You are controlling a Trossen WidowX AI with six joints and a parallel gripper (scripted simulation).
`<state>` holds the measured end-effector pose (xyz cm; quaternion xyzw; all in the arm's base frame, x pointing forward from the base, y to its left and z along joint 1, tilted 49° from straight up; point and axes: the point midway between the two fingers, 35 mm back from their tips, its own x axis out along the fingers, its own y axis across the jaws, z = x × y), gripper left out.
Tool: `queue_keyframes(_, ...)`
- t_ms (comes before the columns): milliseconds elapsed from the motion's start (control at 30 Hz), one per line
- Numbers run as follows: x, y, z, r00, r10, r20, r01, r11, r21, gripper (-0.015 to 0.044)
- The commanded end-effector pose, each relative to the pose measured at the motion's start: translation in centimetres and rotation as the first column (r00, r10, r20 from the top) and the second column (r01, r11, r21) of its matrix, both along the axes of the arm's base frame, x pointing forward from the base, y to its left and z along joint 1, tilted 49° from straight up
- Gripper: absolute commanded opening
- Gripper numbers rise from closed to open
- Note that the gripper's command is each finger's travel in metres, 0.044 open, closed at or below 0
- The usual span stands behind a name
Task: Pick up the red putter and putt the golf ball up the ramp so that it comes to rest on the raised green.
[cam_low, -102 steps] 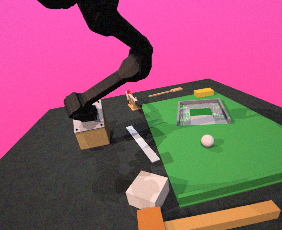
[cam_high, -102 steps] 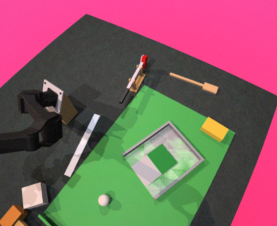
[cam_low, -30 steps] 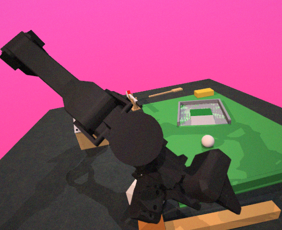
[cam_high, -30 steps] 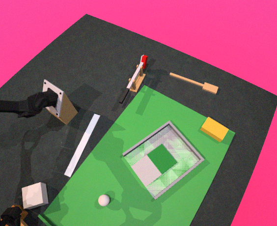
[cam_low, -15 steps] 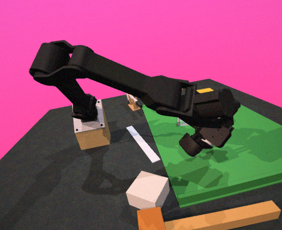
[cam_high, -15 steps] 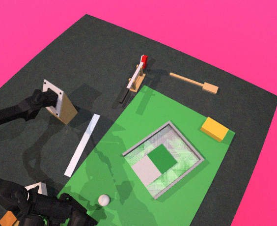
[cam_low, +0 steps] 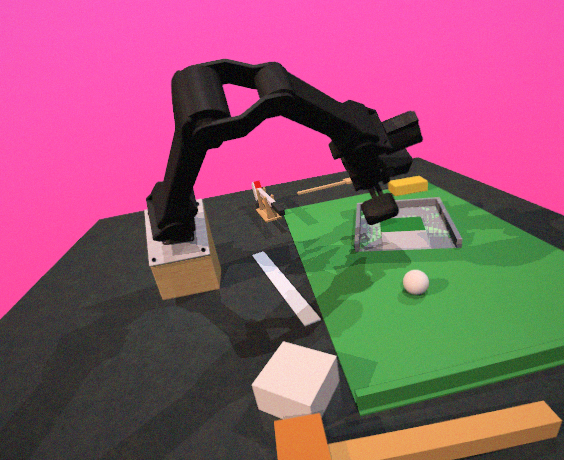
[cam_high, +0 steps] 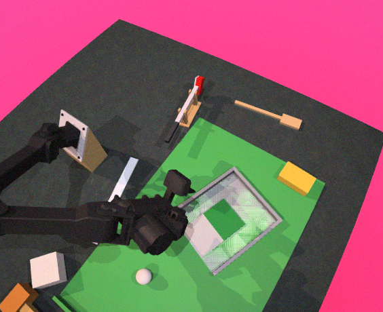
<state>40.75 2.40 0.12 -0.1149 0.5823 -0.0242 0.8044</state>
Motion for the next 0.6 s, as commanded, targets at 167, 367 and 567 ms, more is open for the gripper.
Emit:
queue_keyframes(167,-8.2,9.0,-9.7,0.643,0.592,-0.486,-0.712,0.695,-0.094,0.044)
queue_keyframes(367,-16.6,11.9,-14.7,0.038,0.656,-0.754,-0.978,0.177,0.105,0.044)
queue_keyframes(567,-18.8,11.9,-15.6,-0.127,0.6,-0.79,-0.981,0.039,0.188,0.044)
